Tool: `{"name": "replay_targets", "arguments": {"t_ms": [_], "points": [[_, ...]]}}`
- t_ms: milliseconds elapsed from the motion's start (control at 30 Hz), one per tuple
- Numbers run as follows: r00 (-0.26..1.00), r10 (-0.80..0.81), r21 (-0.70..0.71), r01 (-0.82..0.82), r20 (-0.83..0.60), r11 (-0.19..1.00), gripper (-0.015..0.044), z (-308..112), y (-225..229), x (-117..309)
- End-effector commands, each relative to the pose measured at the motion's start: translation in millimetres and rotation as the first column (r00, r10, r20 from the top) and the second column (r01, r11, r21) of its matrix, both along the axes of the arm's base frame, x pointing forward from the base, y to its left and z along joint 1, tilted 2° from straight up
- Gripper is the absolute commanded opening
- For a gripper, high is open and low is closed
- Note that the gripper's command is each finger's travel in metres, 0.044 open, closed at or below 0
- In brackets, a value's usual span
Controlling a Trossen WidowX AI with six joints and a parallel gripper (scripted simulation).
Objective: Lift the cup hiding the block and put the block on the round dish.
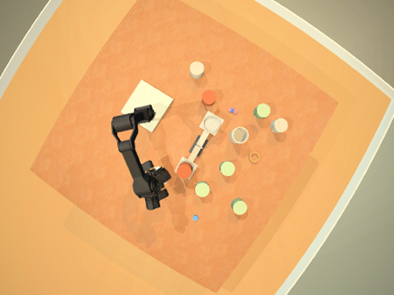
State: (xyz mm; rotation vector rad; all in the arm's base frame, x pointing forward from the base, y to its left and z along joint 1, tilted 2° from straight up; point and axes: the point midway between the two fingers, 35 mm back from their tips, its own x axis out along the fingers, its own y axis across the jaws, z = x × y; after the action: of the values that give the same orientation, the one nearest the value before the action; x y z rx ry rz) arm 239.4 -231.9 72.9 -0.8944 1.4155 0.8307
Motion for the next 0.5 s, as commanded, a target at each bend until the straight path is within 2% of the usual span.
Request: {"name": "replay_targets", "arguments": {"t_ms": [0,467], "points": [[1.000,0.005,0.006,-0.005,-0.010,1.000,0.0000,-17,1,-3],[1.000,0.005,0.006,-0.005,-0.010,1.000,0.0000,-31,0,-3]]}}
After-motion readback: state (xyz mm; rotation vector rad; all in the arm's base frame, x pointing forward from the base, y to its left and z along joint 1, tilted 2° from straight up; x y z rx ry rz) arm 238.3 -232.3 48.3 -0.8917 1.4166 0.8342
